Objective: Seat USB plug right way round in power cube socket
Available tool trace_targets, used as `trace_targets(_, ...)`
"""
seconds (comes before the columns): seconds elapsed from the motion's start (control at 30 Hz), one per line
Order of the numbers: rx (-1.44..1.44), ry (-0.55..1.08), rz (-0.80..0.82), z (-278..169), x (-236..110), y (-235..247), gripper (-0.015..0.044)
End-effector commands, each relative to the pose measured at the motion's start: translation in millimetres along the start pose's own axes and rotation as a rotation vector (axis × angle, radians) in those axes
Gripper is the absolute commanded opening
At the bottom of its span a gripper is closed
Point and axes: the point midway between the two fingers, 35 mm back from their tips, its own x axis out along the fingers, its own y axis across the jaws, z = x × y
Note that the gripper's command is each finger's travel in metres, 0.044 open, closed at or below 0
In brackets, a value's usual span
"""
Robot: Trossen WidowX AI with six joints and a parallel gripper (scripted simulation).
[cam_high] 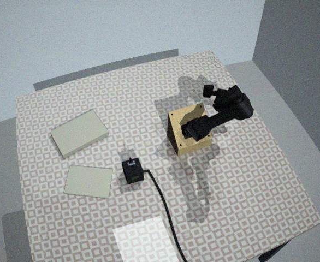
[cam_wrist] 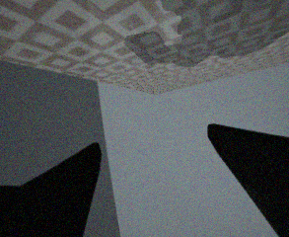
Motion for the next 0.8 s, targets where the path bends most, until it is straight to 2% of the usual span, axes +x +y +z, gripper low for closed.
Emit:
trace_targets(0.0, -0.011, 0.002, -0.007, -2, 1, -2, 0.0426)
trace_targets(0.03, -0.042, 0.009, -0.029, -7, 2, -8, 0.0440)
trace_targets(0.3, -0.525, 0.095, -0.357, -75, 3, -115, 0.0440)
trace_targets(0.37, -0.611, 0.159, -0.413, -89, -7, -144, 0.0440)
trace_targets(0.63, -0.983, 0.222, -0.617, -104, -42, -233, 0.0440)
trace_targets(0.77, -1.251, 0.288, -0.767, -105, -76, -288, 0.0440)
